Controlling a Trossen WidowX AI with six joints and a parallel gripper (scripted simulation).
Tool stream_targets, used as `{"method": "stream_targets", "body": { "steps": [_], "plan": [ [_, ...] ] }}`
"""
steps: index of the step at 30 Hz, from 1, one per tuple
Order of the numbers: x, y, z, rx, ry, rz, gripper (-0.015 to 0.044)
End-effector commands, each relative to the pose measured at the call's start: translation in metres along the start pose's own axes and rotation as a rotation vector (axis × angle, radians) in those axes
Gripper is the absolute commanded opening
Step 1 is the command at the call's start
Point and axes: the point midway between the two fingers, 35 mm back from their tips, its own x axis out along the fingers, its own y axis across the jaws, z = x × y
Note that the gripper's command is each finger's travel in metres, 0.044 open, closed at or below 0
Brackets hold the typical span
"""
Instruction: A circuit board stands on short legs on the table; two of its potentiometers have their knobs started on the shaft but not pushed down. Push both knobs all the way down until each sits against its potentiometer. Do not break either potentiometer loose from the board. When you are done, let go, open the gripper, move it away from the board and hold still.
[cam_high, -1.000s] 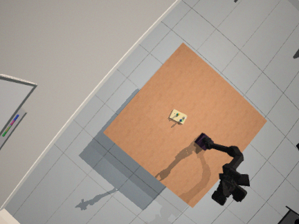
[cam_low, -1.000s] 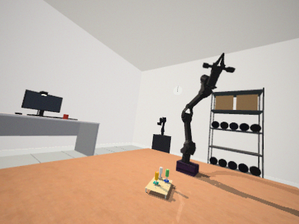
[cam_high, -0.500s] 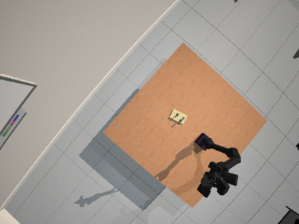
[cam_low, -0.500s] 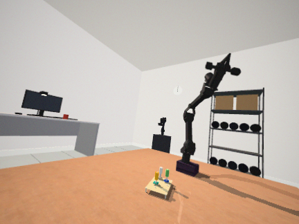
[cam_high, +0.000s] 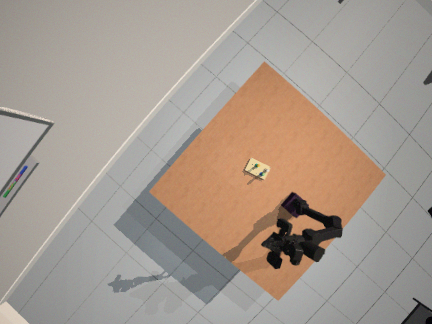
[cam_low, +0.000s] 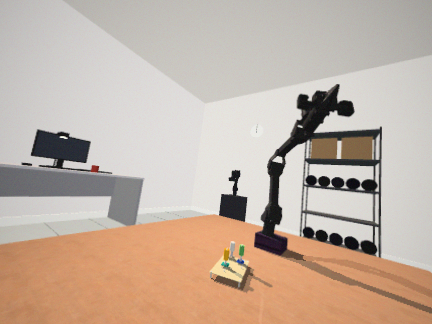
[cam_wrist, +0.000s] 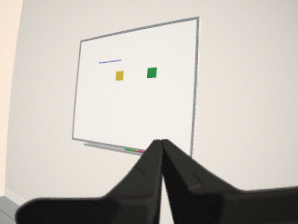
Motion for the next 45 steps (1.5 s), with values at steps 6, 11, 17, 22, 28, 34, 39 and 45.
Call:
{"method": "stream_targets", "body": {
  "steps": [6, 11, 17, 22, 28, 34, 39, 45],
  "plan": [
    [0.014, -0.019, -0.072, 0.116, 0.205, -0.047, 0.0000],
    [0.016, -0.031, -0.106, 0.187, 0.304, -0.087, 0.0000],
    [0.015, -0.046, -0.147, 0.276, 0.420, -0.149, 0.0000],
    [0.010, -0.060, -0.179, 0.355, 0.513, -0.212, 0.0000],
    [0.000, -0.078, -0.217, 0.452, 0.618, -0.302, 0.0000],
    [-0.014, -0.096, -0.252, 0.551, 0.716, -0.407, 0.0000],
    [-0.029, -0.111, -0.279, 0.636, 0.788, -0.503, 0.0000],
    [-0.049, -0.128, -0.308, 0.739, 0.866, -0.629, 0.0000]
  ]
}}
